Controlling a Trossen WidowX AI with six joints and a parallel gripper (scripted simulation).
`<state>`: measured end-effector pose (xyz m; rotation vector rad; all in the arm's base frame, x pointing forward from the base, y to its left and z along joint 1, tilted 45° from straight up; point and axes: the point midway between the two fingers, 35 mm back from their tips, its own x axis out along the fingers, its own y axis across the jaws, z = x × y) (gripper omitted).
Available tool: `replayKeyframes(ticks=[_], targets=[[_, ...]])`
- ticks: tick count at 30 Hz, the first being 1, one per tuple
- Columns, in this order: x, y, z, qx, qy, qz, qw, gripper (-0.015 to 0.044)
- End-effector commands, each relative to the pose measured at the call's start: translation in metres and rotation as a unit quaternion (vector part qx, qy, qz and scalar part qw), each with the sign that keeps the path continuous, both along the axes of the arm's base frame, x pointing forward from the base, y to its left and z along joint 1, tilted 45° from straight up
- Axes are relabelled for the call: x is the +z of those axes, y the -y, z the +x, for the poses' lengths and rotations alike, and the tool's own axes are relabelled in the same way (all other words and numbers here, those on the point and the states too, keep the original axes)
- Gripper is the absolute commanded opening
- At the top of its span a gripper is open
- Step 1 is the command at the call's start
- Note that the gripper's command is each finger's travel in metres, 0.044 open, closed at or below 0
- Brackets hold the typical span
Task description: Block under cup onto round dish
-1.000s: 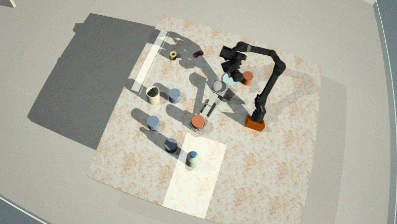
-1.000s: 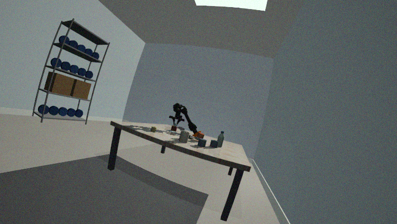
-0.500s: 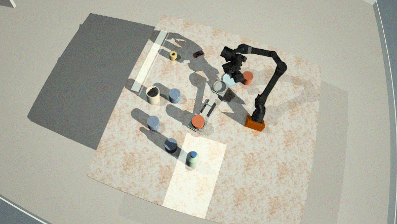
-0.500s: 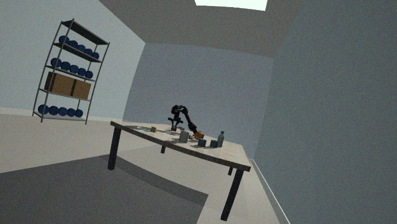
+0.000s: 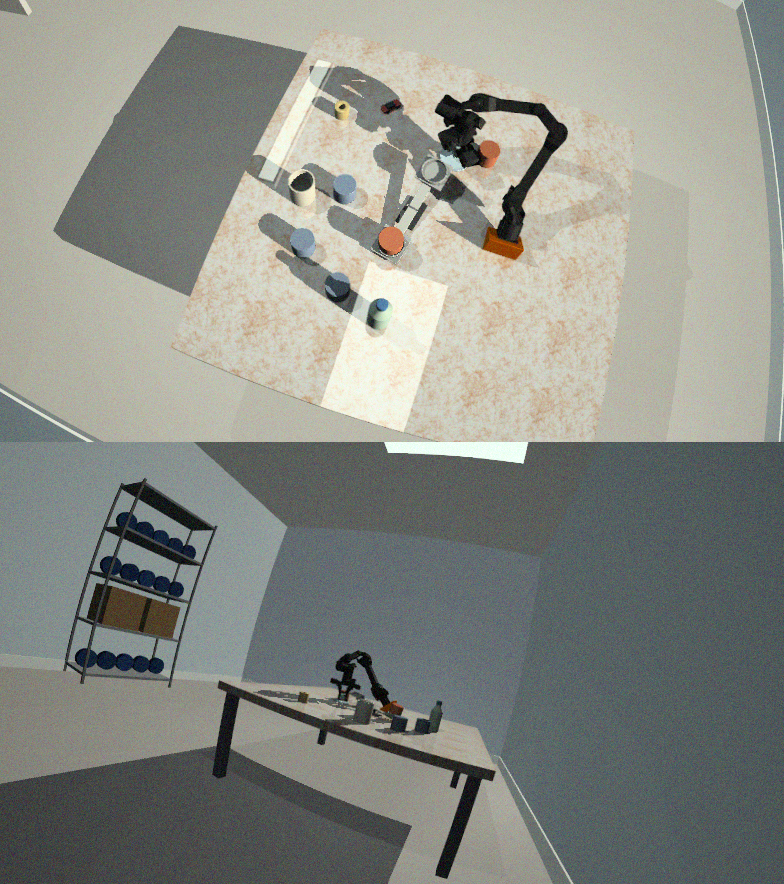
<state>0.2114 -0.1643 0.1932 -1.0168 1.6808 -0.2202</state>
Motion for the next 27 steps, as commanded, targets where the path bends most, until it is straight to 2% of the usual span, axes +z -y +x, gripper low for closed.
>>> replayKeyframes(ticks=[1, 10, 27], targets=[[-0.0048, 0.0035, 0.0002, 0.003, -0.001, 0.003, 1.0, 0.0], [-0.0132, 0.0122, -0.0004, 0.003, -0.001, 0.002, 1.0, 0.0], [-0.0048, 0.004, 0.0004, 0.001, -0.001, 0.002, 1.0, 0.044]])
